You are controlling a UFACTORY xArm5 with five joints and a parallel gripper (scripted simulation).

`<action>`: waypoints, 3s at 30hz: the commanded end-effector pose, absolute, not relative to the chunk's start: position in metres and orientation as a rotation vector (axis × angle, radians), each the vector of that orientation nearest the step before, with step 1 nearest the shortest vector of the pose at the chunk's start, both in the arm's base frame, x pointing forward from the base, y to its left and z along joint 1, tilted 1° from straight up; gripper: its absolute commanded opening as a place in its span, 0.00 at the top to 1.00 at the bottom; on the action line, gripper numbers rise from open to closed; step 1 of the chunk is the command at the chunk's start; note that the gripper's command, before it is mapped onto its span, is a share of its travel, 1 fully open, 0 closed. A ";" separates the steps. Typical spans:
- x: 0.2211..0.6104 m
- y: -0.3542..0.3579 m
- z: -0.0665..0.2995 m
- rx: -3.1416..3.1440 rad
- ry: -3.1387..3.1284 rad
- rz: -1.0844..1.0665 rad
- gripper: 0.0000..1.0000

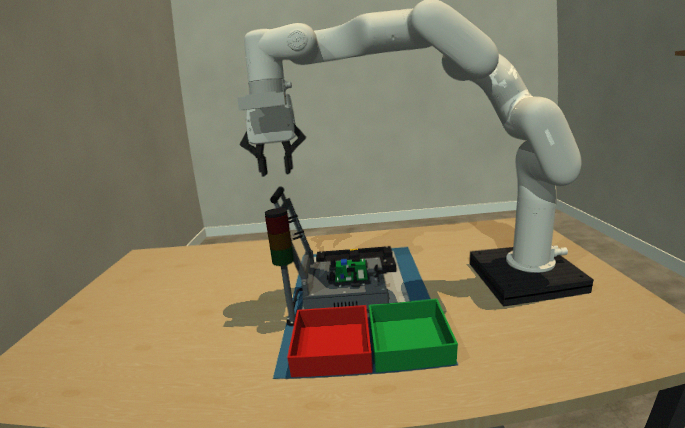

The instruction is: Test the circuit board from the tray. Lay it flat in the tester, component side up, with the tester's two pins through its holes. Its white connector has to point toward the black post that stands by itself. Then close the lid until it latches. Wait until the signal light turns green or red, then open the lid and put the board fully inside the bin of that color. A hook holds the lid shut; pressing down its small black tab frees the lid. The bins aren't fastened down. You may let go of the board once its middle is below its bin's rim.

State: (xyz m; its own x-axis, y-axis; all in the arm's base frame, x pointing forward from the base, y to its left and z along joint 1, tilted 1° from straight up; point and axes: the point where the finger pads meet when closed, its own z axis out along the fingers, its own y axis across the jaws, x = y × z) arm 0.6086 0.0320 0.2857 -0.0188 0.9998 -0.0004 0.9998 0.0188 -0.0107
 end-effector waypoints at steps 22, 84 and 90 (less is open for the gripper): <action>0.612 0.032 0.272 -2.193 -2.235 0.018 0.48; 0.612 0.032 0.230 -2.193 -2.235 0.018 1.00; 0.612 0.032 0.230 -2.193 -2.235 0.018 1.00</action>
State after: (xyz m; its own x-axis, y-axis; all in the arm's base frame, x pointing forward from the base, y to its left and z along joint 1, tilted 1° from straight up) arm 0.6116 0.0320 0.2281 -0.0188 0.9998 -0.0007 0.9996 0.0188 -0.0198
